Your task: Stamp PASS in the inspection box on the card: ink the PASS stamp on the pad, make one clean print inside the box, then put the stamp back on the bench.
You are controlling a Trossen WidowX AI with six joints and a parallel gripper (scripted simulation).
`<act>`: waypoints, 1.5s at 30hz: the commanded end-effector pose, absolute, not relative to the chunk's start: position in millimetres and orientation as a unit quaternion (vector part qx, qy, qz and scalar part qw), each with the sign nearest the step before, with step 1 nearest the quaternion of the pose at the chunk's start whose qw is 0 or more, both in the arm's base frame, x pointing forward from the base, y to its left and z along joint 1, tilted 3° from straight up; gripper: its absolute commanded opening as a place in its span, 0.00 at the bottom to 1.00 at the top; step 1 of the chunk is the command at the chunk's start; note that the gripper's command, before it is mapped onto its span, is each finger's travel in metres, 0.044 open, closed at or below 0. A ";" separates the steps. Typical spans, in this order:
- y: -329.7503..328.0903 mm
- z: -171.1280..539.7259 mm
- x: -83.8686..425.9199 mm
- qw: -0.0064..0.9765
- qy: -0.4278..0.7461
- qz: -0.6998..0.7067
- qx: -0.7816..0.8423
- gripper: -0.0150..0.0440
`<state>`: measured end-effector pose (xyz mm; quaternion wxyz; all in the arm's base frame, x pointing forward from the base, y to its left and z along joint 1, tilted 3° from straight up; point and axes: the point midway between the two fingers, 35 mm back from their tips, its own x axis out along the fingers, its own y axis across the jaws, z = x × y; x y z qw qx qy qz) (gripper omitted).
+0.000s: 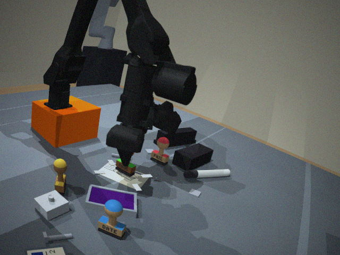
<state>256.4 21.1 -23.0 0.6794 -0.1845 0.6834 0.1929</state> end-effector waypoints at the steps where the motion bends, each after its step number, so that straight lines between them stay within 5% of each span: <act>1: 20.9 -20.4 256.9 0.681 0.683 0.191 -0.185 0.25; 45: 22.7 42.7 268.4 0.681 0.682 0.191 -0.185 0.25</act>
